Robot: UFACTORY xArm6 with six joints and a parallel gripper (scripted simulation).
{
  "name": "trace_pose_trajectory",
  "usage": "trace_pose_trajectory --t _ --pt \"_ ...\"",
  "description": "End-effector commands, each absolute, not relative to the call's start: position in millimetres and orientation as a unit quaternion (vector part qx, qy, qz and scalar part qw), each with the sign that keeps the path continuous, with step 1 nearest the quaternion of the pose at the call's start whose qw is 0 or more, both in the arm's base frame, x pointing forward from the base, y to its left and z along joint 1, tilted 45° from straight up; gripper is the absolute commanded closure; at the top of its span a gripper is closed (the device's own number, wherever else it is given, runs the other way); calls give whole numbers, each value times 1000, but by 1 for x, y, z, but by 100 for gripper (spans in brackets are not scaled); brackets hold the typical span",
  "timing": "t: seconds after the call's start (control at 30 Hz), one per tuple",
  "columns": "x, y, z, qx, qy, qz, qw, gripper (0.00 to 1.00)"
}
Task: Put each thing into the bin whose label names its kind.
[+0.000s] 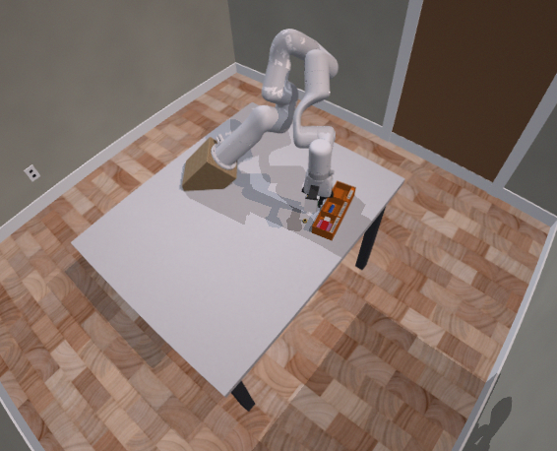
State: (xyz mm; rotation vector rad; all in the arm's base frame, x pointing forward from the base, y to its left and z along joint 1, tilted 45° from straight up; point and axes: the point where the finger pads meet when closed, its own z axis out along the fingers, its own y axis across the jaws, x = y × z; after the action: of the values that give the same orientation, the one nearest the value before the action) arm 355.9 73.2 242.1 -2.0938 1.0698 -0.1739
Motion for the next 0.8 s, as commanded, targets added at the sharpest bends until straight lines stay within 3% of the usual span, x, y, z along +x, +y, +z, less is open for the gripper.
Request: trace_pose_trajectory --t 0.0,0.77 --pt "354 83 250 -821 422 -71 378 100" --pt "337 182 319 -771 507 -30 384 100"
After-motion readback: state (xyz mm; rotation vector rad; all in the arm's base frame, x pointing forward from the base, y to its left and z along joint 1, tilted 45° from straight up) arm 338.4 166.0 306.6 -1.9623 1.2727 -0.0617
